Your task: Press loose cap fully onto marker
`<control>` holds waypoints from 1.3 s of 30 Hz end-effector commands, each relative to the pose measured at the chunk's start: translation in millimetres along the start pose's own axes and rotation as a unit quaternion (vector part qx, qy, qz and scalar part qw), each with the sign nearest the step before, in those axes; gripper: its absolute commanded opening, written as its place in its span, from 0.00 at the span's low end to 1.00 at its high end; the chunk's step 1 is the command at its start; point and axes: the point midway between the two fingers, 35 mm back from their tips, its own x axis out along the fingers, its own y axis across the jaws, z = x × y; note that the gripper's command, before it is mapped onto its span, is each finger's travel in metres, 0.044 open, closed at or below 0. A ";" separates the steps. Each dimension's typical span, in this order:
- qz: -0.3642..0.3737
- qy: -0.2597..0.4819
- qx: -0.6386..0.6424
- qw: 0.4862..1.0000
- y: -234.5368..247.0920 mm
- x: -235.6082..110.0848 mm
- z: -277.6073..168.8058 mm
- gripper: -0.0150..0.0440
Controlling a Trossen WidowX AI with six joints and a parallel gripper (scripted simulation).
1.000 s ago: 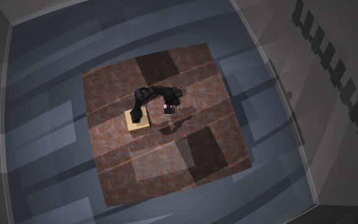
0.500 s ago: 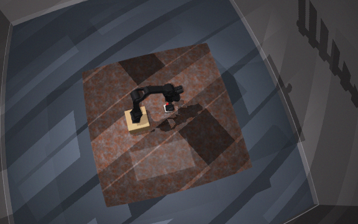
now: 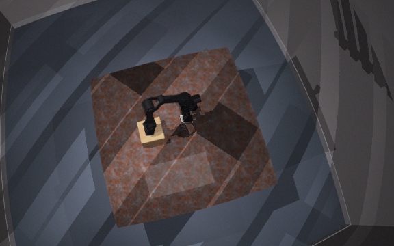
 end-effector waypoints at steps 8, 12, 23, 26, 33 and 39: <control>0.000 -0.004 -0.003 1.000 0.2 -1.3 0.5 0.25; 0.000 -0.004 -0.003 1.000 0.2 1.1 0.5 0.25; 0.000 -0.004 -0.003 1.000 0.2 17.2 0.6 0.25; 0.000 -0.004 -0.003 1.000 0.2 21.5 0.6 0.25; 0.000 -0.004 -0.003 1.000 0.2 30.8 0.6 0.25; 0.001 -0.004 -0.003 1.000 0.2 38.8 0.6 0.25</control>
